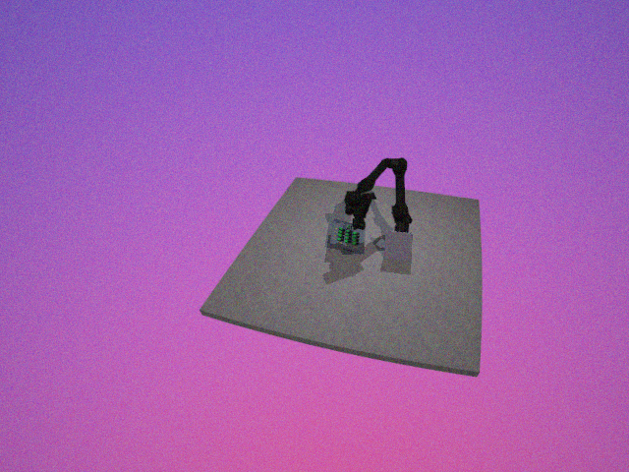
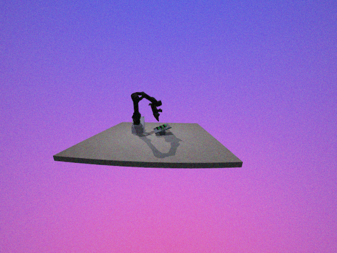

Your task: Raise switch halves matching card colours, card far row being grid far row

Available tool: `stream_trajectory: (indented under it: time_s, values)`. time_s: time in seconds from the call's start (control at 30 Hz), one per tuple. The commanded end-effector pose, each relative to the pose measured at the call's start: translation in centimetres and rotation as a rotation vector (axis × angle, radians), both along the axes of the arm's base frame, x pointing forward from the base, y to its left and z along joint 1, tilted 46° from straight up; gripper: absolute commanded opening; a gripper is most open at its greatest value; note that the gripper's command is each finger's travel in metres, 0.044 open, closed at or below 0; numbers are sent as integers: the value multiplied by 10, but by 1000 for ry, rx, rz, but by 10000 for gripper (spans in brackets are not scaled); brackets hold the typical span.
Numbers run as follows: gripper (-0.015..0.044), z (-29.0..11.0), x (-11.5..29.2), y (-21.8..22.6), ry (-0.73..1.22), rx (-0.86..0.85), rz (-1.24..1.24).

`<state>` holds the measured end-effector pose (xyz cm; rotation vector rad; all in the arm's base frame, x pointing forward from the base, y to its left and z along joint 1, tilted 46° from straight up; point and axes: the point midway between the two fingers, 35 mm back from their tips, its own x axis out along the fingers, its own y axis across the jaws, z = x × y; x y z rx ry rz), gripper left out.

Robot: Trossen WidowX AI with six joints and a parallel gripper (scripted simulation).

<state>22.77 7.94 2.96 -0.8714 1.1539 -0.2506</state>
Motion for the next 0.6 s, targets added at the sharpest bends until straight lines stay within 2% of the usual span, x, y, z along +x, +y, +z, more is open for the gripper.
stream_trajectory:
  time_s: [0.0, 0.1, 0.57]
  values:
    - [0, -11, 5, -6, -9, 3, 8]
    - [0, -28, 15, -22, -23, 6, 21]
    - [0, -37, 21, -31, -25, 5, 22]
